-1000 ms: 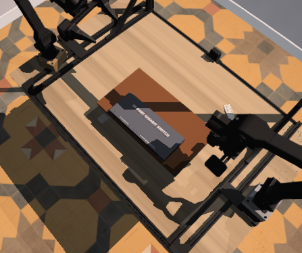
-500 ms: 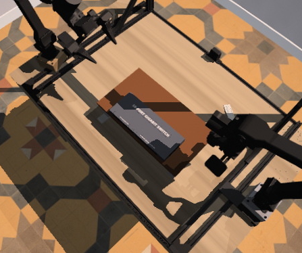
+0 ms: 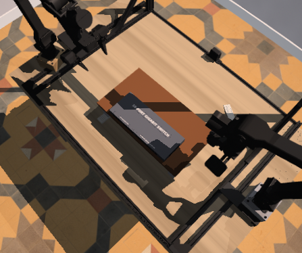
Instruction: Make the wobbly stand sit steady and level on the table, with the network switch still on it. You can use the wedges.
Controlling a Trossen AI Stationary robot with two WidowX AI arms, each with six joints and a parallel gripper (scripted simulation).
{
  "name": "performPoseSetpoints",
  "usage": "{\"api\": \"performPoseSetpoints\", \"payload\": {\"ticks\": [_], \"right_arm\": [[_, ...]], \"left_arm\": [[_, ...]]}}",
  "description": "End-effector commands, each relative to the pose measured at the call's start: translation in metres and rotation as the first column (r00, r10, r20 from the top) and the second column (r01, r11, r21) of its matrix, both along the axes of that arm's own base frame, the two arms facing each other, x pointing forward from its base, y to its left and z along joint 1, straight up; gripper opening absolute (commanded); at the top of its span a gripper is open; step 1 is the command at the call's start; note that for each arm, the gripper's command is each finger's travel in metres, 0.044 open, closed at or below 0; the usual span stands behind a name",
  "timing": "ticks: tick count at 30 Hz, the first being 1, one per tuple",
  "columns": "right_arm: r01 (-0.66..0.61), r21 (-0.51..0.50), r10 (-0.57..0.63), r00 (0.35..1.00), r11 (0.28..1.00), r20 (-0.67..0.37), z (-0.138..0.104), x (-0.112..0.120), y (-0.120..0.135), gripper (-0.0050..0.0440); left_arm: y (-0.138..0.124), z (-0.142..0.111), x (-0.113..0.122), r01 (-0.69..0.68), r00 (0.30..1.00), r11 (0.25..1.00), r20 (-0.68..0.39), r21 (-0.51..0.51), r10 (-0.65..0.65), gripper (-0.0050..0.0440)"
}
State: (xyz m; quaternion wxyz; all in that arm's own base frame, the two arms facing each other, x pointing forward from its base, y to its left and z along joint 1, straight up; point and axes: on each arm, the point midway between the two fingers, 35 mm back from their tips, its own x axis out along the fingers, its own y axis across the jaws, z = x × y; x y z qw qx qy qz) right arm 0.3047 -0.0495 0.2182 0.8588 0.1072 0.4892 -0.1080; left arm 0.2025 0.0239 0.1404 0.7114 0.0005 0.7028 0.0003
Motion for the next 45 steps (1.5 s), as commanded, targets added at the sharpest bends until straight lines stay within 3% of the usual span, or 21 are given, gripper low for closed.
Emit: {"api": "performPoseSetpoints", "payload": {"ticks": [1,6,12,13,23,45], "right_arm": [[0.007,0.033,-0.001,0.984,0.999,-0.179,-0.037,-0.034,0.007,0.0440],[0.024,0.069,0.007,0.912,0.997,-0.410,-0.073,-0.085,0.017,0.0440],[0.024,0.069,0.007,0.912,0.997,-0.410,-0.073,-0.085,0.017,0.0440],[0.019,0.063,0.006,0.928,0.998,-0.373,-0.066,-0.074,0.015,0.0440],[0.033,0.081,0.012,0.867,0.996,-0.498,-0.084,-0.107,0.021,0.0440],[0.029,0.079,0.013,0.876,0.996,-0.483,-0.082,-0.101,0.020,0.0440]], "left_arm": [[0.000,0.000,0.000,0.000,1.000,1.000,0.000,0.000,0.000,0.0440],[0.000,0.000,0.000,0.000,1.000,1.000,0.000,0.000,0.000,0.0440],[0.000,0.000,0.000,0.000,1.000,1.000,0.000,0.000,0.000,0.0440],[0.000,0.000,0.000,0.000,1.000,1.000,0.000,0.000,0.000,0.0440],[0.000,0.000,0.000,0.000,1.000,1.000,0.000,0.000,0.000,0.0440],[0.000,0.000,0.000,0.000,1.000,1.000,0.000,0.000,0.000,0.0440]]}}
